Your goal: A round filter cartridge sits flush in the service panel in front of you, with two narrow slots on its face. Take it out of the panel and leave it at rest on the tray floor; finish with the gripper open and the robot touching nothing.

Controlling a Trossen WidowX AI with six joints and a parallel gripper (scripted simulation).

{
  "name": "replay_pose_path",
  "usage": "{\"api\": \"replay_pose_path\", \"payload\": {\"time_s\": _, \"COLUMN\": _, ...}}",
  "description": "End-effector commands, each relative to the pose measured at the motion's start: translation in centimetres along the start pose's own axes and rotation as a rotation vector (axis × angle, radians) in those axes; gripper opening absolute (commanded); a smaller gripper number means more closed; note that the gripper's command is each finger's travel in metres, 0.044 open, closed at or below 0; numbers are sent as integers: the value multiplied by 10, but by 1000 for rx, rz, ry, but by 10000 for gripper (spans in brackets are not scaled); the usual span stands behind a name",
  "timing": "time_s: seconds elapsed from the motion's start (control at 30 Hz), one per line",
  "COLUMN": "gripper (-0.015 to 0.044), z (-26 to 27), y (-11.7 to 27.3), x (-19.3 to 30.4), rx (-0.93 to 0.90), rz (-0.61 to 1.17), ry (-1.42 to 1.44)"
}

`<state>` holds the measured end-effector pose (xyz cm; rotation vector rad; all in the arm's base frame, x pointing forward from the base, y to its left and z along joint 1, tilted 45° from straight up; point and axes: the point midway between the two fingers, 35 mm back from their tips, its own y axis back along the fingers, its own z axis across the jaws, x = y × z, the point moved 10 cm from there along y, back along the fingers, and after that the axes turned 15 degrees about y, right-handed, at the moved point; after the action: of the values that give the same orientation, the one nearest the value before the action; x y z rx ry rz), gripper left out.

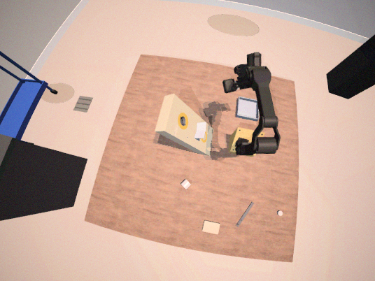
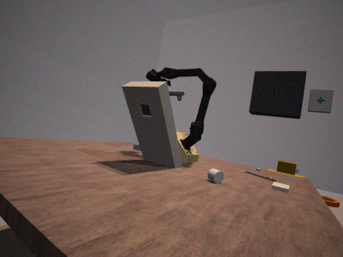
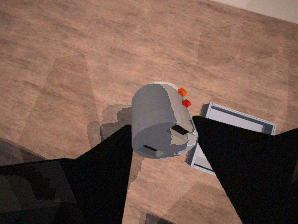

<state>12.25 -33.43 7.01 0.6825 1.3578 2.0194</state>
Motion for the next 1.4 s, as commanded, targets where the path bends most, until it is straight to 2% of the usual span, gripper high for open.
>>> {"api": "replay_pose_path", "payload": {"time_s": 0.0, "gripper": 0, "z": -6, "y": -5, "x": 5, "rx": 22, "rz": 11, "ry": -26}}
{"api": "replay_pose_path", "payload": {"time_s": 0.4, "gripper": 0, "z": -46, "y": -40, "x": 45, "rx": 141, "rz": 37, "ry": -207}}
{"api": "replay_pose_path", "payload": {"time_s": 0.83, "gripper": 0, "z": -85, "y": -86, "x": 111, "rx": 267, "rz": 60, "ry": -459}}
{"api": "replay_pose_path", "payload": {"time_s": 0.97, "gripper": 0, "z": -91, "y": -99, "x": 133, "rx": 302, "rz": 80, "ry": -528}}
{"api": "replay_pose_path", "payload": {"time_s": 1.13, "gripper": 0, "z": -92, "y": -105, "x": 139, "rx": 308, "rz": 84, "ry": -539}}
{"api": "replay_pose_path", "payload": {"time_s": 1.37, "gripper": 0, "z": -89, "y": -140, "x": 157, "rx": 308, "rz": 84, "ry": -539}}
